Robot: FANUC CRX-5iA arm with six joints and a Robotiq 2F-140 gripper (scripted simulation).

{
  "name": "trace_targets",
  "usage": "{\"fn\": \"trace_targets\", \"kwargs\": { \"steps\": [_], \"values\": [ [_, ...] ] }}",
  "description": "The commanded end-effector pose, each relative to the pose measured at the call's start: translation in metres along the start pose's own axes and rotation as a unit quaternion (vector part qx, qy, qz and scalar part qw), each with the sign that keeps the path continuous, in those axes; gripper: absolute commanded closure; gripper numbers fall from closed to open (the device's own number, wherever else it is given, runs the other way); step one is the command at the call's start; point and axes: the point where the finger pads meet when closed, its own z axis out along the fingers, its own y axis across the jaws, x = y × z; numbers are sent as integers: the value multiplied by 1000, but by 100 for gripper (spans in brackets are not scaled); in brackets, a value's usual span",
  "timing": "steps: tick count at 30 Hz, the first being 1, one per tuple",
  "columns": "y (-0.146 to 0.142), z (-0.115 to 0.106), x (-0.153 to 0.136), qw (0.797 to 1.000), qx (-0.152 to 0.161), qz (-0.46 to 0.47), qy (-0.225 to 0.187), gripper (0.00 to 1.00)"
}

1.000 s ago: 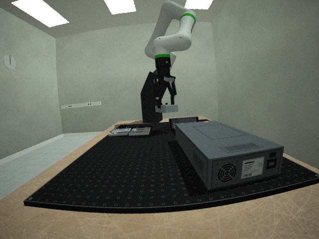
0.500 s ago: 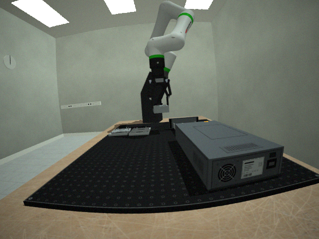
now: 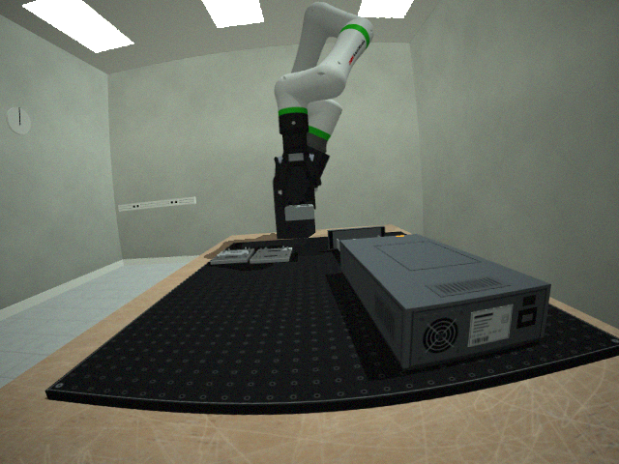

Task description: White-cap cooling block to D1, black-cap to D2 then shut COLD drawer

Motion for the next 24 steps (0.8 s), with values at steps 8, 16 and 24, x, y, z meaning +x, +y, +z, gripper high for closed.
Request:
{"fn": "trace_targets", "kwargs": {
  "steps": [8,16,24],
  "values": [
    [25,-1,-4,1000,0,0,1,90],
    [46,-1,-8,1000,0,0,1,90],
    [62,-1,-11,1000,0,0,1,90]
  ]
}}
